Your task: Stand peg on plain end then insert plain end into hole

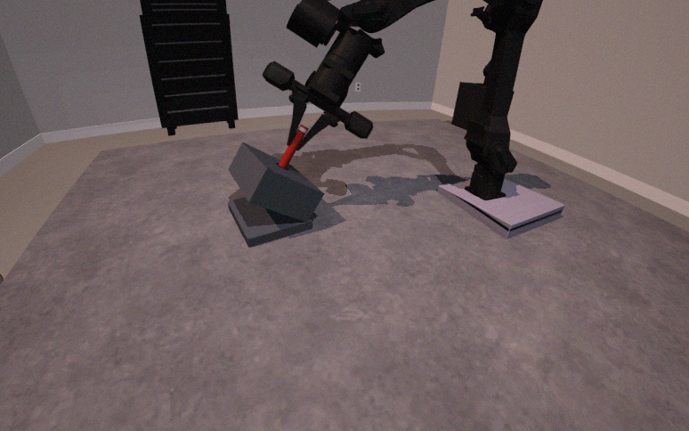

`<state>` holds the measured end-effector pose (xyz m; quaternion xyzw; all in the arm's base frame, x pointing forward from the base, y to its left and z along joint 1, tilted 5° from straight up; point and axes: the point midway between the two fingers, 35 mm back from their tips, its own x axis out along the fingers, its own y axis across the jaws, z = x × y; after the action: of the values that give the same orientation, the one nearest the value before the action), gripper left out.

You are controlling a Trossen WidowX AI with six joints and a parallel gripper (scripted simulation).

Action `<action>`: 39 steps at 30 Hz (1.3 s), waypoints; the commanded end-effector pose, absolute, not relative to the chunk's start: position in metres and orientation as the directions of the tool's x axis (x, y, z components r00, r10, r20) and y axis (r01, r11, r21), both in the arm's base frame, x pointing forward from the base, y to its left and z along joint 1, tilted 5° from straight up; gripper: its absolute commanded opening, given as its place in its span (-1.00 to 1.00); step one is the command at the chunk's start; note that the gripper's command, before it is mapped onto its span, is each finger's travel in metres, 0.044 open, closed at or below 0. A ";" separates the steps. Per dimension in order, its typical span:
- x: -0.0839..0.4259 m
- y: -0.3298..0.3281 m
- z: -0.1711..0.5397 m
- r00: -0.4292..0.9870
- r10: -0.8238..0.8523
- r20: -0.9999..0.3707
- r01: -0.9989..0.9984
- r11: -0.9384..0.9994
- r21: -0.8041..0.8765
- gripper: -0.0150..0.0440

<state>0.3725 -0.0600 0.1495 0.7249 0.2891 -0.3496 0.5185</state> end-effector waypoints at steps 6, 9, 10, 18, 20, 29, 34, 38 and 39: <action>0.377 -0.060 0.144 0.589 0.054 -0.806 0.780 -0.298 0.550 -0.49; 0.378 -0.060 0.143 0.589 0.054 -0.806 0.780 -0.298 0.550 -0.49; 0.378 -0.060 0.142 0.589 0.054 -0.806 0.780 -0.298 0.550 -0.49; 0.381 -0.061 0.138 0.590 0.054 -0.806 0.780 -0.299 0.550 -0.49; 0.382 -0.060 0.137 0.590 0.054 -0.806 0.780 -0.299 0.551 -0.49; 0.385 -0.060 0.133 0.590 0.054 -0.806 0.780 -0.299 0.551 -0.49; 0.384 -0.060 0.133 0.588 0.059 -0.806 0.782 -0.295 0.549 -0.49; 0.384 -0.060 0.133 0.588 0.059 -0.806 0.782 -0.295 0.549 -0.49; 0.384 -0.060 0.133 0.588 0.059 -0.806 0.782 -0.295 0.549 -0.49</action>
<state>0.3842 -0.0597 0.1332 0.7252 0.2900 -0.3490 0.5179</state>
